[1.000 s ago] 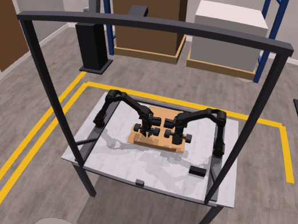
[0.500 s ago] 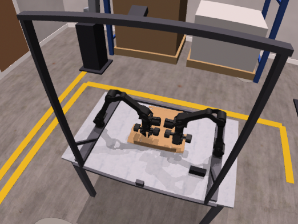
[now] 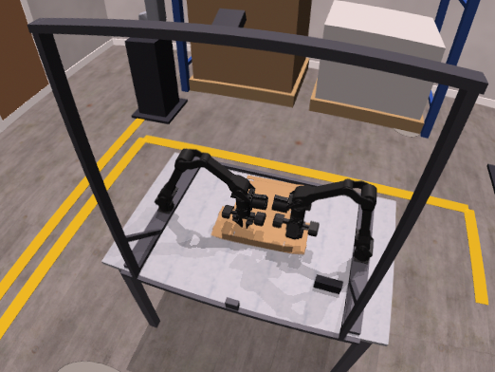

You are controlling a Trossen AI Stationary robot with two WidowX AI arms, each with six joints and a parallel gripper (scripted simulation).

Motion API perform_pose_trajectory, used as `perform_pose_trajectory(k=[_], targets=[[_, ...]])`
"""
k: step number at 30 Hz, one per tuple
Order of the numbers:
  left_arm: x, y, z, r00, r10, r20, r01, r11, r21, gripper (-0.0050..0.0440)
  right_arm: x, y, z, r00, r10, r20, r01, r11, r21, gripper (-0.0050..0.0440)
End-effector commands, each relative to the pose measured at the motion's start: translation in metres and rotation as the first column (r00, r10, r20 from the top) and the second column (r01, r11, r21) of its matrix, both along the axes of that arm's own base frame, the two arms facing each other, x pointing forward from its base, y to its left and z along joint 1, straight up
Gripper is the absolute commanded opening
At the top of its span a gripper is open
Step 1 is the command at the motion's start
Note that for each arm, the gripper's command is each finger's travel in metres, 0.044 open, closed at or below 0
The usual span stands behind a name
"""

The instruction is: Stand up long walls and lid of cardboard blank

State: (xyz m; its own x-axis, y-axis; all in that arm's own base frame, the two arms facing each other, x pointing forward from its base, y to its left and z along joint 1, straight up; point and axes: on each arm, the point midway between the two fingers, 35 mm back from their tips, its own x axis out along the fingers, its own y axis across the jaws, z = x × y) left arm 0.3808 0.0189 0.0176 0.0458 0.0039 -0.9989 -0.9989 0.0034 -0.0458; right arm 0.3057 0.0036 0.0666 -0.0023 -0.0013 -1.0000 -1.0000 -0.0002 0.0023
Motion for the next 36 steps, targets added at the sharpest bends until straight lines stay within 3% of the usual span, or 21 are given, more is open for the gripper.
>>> perform_pose_trajectory(k=[1, 5, 9, 20, 22, 24, 30, 32, 36], targets=[[0.0, 0.0, 0.001, 1.0, 0.0, -0.014, 0.0, 1.0, -0.001, 0.0099, 0.003, 0.0, 0.008, 1.0, 0.004, 0.026, -0.004, 1.0, 0.004, 0.0043], [0.002, 0.0, 0.039, 1.0, 0.002, -0.016, -0.002, 1.0, -0.002, 0.0099, 0.003, 0.0, 0.008, 1.0, 0.004, 0.026, -0.004, 1.0, 0.004, 0.0139], [-0.001, 0.0, 0.078, 1.0, 0.003, -0.018, -0.003, 1.0, -0.003, 0.0099, 0.003, 0.0, 0.008, 1.0, 0.004, 0.026, -0.004, 1.0, 0.004, 0.0145], [-0.001, 0.0, 0.078, 1.0, 0.003, -0.018, -0.003, 1.0, -0.003, 0.0099, 0.003, 0.0, 0.008, 1.0, 0.004, 0.026, -0.004, 1.0, 0.004, 0.0145], [-0.003, 0.0, 0.077, 1.0, 0.0, -0.018, 0.0, 1.0, -0.001, 0.0051, 0.004, 0.0, 0.007, 0.999, -0.034, 0.025, 0.034, 0.999, 0.001, 0.0097], [-0.006, 0.0, 0.077, 1.0, -0.001, -0.019, 0.001, 1.0, -0.001, 0.0003, 0.006, -0.002, 0.006, 0.99, -0.136, 0.025, 0.136, 0.991, 0.003, 0.0095], [-0.021, -0.001, 0.076, 1.0, -0.005, -0.019, 0.005, 1.0, -0.003, 0.0, 0.012, -0.009, 0.005, 0.855, -0.518, 0.022, 0.518, 0.856, 0.009, 0.0095], [-0.021, -0.001, 0.076, 1.0, -0.005, -0.019, 0.005, 1.0, -0.003, 0.0, 0.012, -0.009, 0.005, 0.855, -0.518, 0.022, 0.518, 0.856, 0.009, 0.0095], [-0.03, -0.002, 0.074, 1.0, -0.008, -0.02, 0.008, 1.0, -0.004, 0.0, 0.016, -0.013, 0.004, 0.671, -0.741, 0.02, 0.741, 0.672, 0.013, 0.0095]])
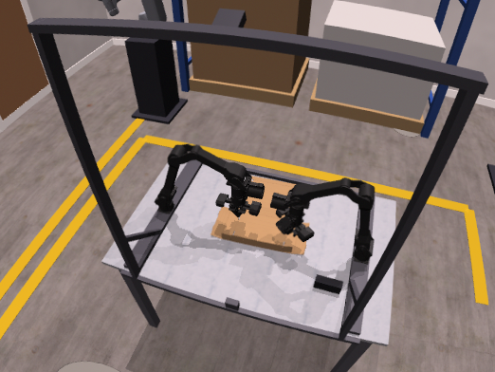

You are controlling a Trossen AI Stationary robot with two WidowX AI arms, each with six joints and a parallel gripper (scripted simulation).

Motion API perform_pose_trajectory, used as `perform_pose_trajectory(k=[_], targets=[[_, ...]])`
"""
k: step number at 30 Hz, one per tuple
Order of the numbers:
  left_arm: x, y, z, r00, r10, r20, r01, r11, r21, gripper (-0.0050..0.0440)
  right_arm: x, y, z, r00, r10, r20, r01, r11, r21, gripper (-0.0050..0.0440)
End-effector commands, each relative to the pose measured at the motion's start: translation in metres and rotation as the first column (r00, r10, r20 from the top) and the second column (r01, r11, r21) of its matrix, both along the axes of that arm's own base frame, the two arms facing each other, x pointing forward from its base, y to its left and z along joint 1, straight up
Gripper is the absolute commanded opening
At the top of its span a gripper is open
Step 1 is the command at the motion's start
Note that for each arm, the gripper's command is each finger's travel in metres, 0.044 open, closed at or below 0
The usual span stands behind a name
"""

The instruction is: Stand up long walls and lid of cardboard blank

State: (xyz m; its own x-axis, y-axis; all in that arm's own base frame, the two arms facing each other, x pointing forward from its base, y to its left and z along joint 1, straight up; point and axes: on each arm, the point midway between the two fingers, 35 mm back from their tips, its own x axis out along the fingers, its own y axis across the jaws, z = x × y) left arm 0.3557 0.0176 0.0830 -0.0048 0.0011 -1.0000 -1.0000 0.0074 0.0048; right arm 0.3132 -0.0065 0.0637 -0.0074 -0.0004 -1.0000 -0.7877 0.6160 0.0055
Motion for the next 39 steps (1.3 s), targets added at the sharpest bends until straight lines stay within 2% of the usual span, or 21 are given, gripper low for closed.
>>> perform_pose_trajectory(k=[1, 6, 11, 13, 15, 18, 25, 28, 30, 32, 39], targets=[[-0.007, -0.001, 0.009, 1.0, -0.004, 0.031, 0.004, 1.0, -0.001, 0.0, 0.01, -0.004, 0.007, 0.974, -0.225, 0.028, 0.225, 0.974, 0.0, 0.0095], [-0.016, -0.001, 0.007, 1.0, -0.007, 0.03, 0.007, 1.0, -0.002, 0.0, 0.014, -0.009, 0.006, 0.872, -0.489, 0.028, 0.489, 0.872, 0.004, 0.0095], [-0.026, -0.002, 0.005, 1.0, -0.01, 0.03, 0.01, 1.0, -0.003, 0.0, 0.017, -0.013, 0.005, 0.7, -0.713, 0.026, 0.713, 0.701, 0.009, 0.0095], [-0.026, -0.002, 0.005, 1.0, -0.01, 0.03, 0.01, 1.0, -0.003, 0.0, 0.017, -0.013, 0.005, 0.7, -0.713, 0.026, 0.713, 0.701, 0.009, 0.0095], [-0.032, -0.002, 0.004, 0.999, -0.011, 0.03, 0.011, 1.0, -0.004, 0.0, 0.02, -0.016, 0.004, 0.565, -0.825, 0.025, 0.825, 0.565, 0.011, 0.0095], [-0.038, -0.002, 0.003, 0.999, -0.013, 0.03, 0.013, 1.0, -0.004, 0.0, 0.022, -0.019, 0.003, 0.416, -0.909, 0.023, 0.909, 0.416, 0.013, 0.0095], [-0.052, -0.003, -0.001, 0.999, -0.015, 0.029, 0.015, 1.0, -0.005, 0.0, 0.027, -0.026, 0.002, 0.032, -0.999, 0.018, 0.999, 0.032, 0.017, 0.0095], [-0.058, -0.004, -0.002, 0.999, -0.015, 0.028, 0.015, 1.0, -0.006, 0.0, 0.03, -0.028, 0.001, -0.138, -0.99, 0.015, 0.99, -0.138, 0.019, 0.0095], [-0.058, -0.004, -0.002, 0.999, -0.015, 0.028, 0.015, 1.0, -0.006, 0.0, 0.03, -0.028, 0.001, -0.138, -0.99, 0.015, 0.99, -0.138, 0.019, 0.0095], [-0.064, -0.004, -0.004, 1.0, -0.014, 0.028, 0.014, 1.0, -0.006, 0.0, 0.032, -0.031, 0.0, -0.309, -0.951, 0.011, 0.951, -0.309, 0.02, 0.0095], [-0.079, -0.005, -0.008, 1.0, -0.011, 0.027, 0.011, 1.0, -0.005, 0.0, 0.037, -0.037, -0.001, -0.652, -0.758, 0.002, 0.758, -0.652, 0.02, 0.0095]])
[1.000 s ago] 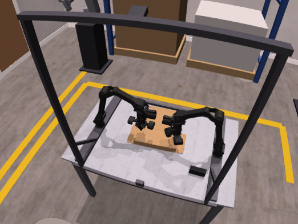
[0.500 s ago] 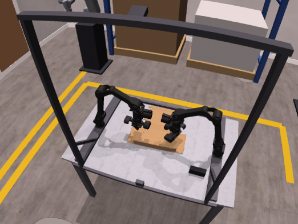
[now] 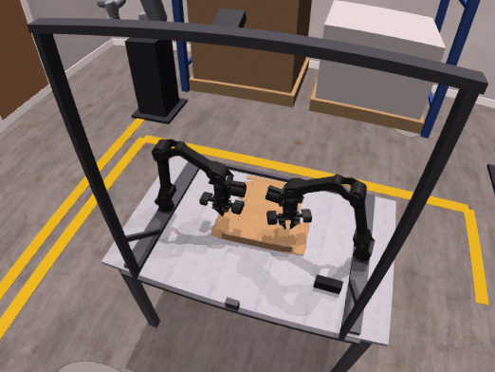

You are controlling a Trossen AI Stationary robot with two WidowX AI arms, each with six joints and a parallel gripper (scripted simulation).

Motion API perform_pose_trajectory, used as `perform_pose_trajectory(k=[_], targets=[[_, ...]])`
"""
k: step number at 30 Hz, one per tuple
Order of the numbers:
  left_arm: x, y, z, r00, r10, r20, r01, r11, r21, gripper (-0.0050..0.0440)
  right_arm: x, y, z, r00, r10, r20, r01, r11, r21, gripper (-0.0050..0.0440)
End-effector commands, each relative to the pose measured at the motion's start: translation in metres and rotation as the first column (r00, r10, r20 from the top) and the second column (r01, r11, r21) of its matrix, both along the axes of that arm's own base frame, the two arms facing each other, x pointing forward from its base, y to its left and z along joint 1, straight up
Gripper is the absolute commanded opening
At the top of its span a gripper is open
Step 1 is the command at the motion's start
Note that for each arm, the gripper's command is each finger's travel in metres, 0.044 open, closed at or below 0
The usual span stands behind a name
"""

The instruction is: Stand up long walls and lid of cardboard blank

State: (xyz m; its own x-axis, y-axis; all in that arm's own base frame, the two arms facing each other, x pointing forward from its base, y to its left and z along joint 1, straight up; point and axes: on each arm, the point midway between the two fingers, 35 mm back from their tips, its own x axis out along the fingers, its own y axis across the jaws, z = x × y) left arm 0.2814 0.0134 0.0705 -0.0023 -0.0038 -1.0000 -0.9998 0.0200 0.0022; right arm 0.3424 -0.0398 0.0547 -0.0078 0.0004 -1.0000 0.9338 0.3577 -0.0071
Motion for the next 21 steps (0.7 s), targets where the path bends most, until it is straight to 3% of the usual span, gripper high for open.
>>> perform_pose_trajectory(k=[1, 6, 8, 13, 21], targets=[[-0.007, 0.0, 0.004, 1.0, 0.002, 0.024, -0.002, 1.0, 0.0, 0.0, 0.009, -0.005, 0.008, 0.974, -0.223, 0.028, 0.224, 0.975, -0.005, 0.0095], [-0.017, -0.001, 0.0, 1.0, 0.005, 0.024, -0.005, 1.0, 0.0, 0.0, 0.013, -0.009, 0.007, 0.873, -0.486, 0.029, 0.486, 0.874, 0.003, 0.0095], [-0.017, -0.001, 0.0, 1.0, 0.005, 0.024, -0.005, 1.0, 0.0, 0.0, 0.013, -0.009, 0.007, 0.873, -0.486, 0.029, 0.486, 0.874, 0.003, 0.0095], [-0.03, -0.001, -0.004, 1.0, 0.008, 0.023, -0.008, 1.0, 0.001, 0.0, 0.017, -0.015, 0.005, 0.656, -0.754, 0.027, 0.754, 0.657, 0.012, 0.0095], [-0.046, -0.002, -0.01, 1.0, 0.013, 0.021, -0.013, 1.0, 0.002, 0.0, 0.023, -0.022, 0.004, 0.261, -0.965, 0.019, 0.965, 0.261, 0.021, 0.0095]])
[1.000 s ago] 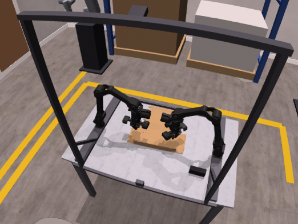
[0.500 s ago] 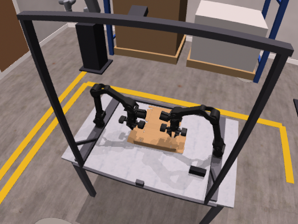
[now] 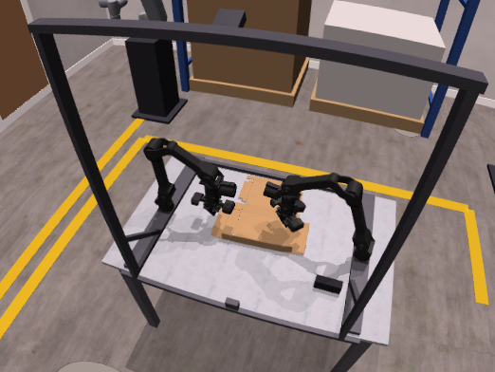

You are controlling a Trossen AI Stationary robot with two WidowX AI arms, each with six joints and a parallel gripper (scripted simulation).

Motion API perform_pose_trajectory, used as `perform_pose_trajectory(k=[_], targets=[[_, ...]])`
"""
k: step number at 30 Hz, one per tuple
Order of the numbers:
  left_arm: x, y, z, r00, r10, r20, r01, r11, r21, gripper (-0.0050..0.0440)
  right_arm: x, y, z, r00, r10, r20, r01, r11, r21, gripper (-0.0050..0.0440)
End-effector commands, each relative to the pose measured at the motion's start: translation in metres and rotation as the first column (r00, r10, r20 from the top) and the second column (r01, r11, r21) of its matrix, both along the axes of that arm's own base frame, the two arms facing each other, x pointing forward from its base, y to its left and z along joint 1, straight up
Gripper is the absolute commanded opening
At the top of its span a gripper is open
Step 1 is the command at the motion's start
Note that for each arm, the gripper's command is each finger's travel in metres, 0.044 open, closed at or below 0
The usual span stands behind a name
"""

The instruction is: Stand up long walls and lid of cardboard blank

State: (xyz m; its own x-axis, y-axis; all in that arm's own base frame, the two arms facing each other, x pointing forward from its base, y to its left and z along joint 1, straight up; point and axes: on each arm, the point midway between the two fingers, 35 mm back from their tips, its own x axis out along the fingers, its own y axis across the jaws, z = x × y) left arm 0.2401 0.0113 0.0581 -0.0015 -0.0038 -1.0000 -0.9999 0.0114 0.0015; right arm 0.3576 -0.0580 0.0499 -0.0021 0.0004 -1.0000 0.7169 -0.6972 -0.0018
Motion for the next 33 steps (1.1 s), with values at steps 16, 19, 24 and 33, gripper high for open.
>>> perform_pose_trajectory(k=[16, 19, 24, 33], targets=[[-0.026, -0.001, -0.007, 1.0, 0.012, 0.019, -0.012, 1.0, 0.004, 0.0, 0.015, -0.013, 0.006, 0.7, -0.714, 0.023, 0.714, 0.7, 0.017, 0.0095], [-0.026, -0.001, -0.007, 1.0, 0.012, 0.019, -0.012, 1.0, 0.004, 0.0, 0.015, -0.013, 0.006, 0.7, -0.714, 0.023, 0.714, 0.7, 0.017, 0.0095], [-0.026, -0.001, -0.007, 1.0, 0.012, 0.019, -0.012, 1.0, 0.004, 0.0, 0.015, -0.013, -0.001, 0.7, -0.714, 0.023, 0.714, 0.7, 0.017, 0.0095], [-0.026, -0.001, -0.007, 1.0, 0.012, 0.019, -0.012, 1.0, 0.004, 0.0, 0.015, -0.013, -0.012, 0.7, -0.714, 0.023, 0.714, 0.7, 0.017, 0.0095]])
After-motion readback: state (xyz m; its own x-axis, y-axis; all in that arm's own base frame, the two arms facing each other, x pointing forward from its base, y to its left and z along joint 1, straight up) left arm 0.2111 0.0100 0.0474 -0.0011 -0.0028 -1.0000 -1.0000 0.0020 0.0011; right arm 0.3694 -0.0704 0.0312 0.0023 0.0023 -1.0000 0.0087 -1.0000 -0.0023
